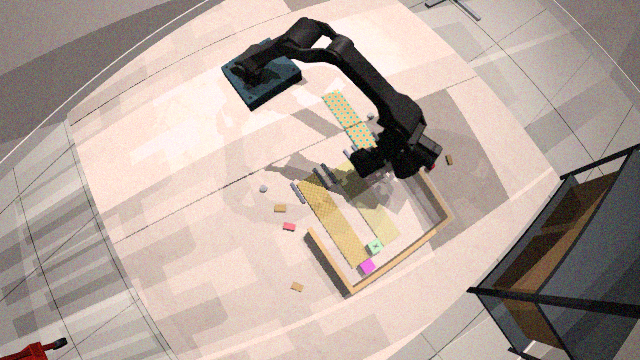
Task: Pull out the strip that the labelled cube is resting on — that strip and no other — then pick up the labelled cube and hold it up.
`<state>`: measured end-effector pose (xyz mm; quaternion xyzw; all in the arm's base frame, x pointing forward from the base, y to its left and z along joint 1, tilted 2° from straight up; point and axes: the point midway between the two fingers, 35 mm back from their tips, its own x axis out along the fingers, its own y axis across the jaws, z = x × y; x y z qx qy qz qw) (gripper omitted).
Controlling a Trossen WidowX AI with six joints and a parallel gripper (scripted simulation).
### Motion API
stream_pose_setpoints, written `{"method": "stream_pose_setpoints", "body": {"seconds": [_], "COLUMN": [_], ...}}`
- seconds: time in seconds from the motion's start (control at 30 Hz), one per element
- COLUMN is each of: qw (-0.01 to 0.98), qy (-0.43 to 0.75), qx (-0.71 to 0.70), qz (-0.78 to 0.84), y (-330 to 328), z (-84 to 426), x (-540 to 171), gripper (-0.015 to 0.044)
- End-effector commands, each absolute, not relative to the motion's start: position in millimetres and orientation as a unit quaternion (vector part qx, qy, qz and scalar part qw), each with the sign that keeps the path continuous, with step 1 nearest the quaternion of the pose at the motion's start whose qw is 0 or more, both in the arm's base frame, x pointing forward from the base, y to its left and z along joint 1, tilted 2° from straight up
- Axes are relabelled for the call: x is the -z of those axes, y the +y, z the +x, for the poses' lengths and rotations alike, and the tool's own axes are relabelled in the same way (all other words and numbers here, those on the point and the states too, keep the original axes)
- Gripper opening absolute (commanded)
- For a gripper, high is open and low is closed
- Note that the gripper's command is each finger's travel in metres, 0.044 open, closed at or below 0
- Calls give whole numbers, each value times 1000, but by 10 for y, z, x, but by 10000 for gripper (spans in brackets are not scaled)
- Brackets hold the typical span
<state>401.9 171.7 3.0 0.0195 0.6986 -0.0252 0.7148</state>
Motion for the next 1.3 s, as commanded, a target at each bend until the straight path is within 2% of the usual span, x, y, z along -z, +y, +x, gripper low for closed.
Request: {"method": "stream_pose_setpoints", "body": {"seconds": [0.0,0.1,0.23,0.73,1.27], "qw": [715,715,715,712,711], "qy": [699,699,699,701,702], "qx": [25,25,25,26,27], "qz": [20,20,19,16,16], "y": [1717,1717,1709,1499,1342], "z": [4020,4020,3999,3485,3120], "x": [-31,-31,-51,-428,-451], "gripper": [125,105,0,0,0]}}
